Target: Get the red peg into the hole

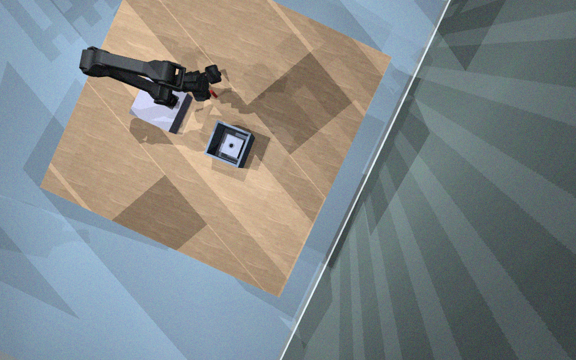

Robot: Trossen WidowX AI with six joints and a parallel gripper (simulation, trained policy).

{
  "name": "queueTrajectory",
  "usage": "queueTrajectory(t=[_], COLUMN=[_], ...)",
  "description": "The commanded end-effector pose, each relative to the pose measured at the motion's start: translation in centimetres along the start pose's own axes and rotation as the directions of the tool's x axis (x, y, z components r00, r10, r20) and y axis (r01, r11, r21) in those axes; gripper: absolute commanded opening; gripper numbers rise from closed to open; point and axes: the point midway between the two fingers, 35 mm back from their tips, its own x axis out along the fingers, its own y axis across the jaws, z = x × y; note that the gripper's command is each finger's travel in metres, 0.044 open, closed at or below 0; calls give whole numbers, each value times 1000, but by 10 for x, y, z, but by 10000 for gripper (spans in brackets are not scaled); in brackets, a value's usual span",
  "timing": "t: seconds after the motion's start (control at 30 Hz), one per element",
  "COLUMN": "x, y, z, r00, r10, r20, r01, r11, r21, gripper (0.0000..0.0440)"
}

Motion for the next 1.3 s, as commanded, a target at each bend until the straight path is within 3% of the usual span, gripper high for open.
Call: queueTrajectory(t=[0.0,0.5,1.27], x=[4,21,61], y=[-9,-33,-67], z=[-4,-5,22], r00=[996,926,780], r10=[-90,-361,-575], r20=[10,109,247], r01=[89,289,424], r11=[989,865,776], r21=[116,409,467], gripper=[440,440,440])
